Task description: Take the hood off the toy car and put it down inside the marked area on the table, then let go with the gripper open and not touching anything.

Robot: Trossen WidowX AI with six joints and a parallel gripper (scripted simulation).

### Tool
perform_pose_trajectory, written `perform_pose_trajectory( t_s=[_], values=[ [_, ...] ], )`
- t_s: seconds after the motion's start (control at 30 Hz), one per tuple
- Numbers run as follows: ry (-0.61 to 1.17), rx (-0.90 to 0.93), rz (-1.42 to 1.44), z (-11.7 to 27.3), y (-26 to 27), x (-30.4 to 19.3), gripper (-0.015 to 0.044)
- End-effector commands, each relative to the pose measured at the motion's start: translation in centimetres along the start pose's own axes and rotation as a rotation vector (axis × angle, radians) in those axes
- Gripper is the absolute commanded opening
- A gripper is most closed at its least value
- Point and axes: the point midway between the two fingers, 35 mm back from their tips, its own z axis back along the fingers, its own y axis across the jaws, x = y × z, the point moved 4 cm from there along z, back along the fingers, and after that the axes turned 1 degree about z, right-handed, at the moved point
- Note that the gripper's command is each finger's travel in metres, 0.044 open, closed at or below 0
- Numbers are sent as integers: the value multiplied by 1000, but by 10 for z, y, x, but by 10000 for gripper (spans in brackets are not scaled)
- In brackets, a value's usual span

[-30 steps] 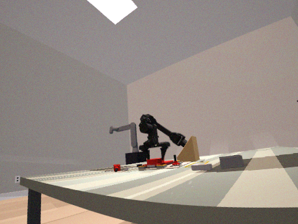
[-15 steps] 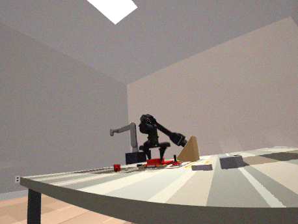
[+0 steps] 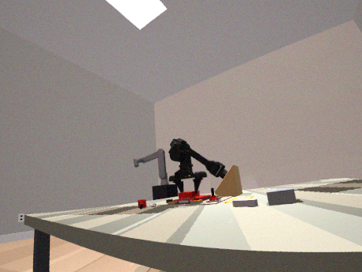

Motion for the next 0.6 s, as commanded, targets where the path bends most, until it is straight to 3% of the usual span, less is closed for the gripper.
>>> perform_pose_trajectory(
  t_s=[0.0, 0.57],
  values=[
    [-4, 0, -4, 4, 0, 1, 0],
    [-4, 1, -4, 15, 0, 1, 0]
  ],
)
